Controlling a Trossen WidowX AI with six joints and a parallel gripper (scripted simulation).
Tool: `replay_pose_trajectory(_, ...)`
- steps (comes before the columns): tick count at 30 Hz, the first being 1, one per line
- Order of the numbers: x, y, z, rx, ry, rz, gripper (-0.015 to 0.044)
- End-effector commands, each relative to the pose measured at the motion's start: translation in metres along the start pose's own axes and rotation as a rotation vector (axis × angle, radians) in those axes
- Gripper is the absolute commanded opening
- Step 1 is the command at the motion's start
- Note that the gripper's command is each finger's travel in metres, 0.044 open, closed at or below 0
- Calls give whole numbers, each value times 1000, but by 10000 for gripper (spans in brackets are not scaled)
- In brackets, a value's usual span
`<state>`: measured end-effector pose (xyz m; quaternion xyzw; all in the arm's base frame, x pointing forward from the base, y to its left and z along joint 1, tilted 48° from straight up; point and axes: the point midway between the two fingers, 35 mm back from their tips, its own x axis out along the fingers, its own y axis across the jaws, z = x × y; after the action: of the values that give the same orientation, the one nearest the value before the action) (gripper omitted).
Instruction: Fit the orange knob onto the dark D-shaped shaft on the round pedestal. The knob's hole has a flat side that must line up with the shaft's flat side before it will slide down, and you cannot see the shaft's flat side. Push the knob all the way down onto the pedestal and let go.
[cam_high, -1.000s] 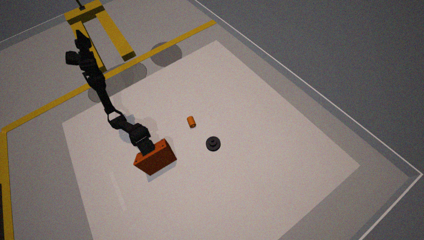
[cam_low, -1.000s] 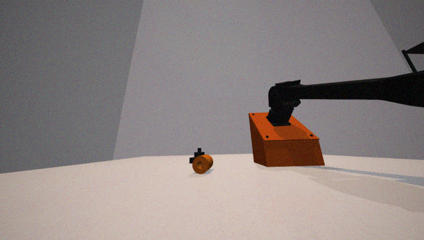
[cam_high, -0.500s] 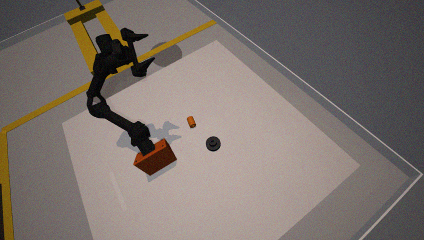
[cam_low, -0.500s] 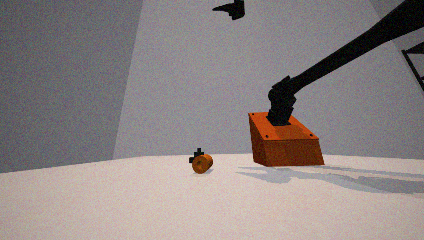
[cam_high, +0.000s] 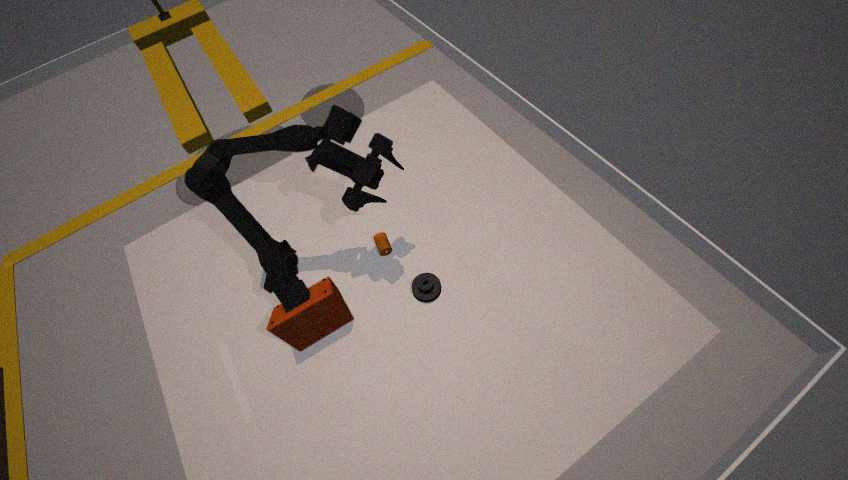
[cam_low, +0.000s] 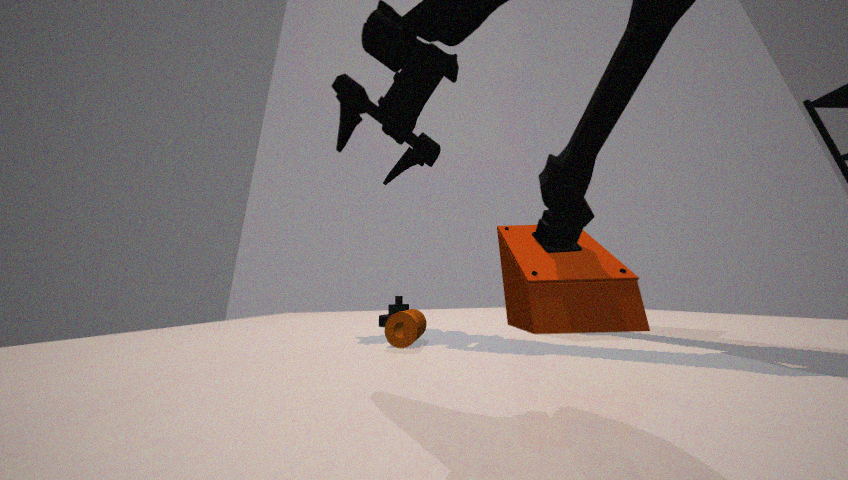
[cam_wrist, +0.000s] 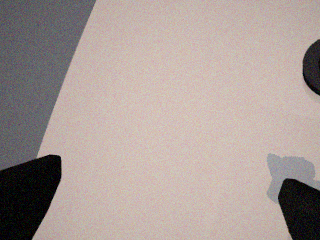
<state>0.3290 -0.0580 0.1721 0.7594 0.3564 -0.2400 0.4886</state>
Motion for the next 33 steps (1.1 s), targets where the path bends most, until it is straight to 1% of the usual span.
replay_pose_trajectory(1,50,-52,-24,106,156,-241,440)
replay_pose_trajectory(5,86,-112,-54,228,285,-510,440)
replay_pose_trajectory(8,97,-145,-68,307,336,-652,440)
replay_pose_trajectory(16,99,-148,-70,313,339,-662,440)
replay_pose_trajectory(20,115,-160,-79,314,340,-662,440)
replay_pose_trajectory(33,127,-168,-84,314,339,-663,440)
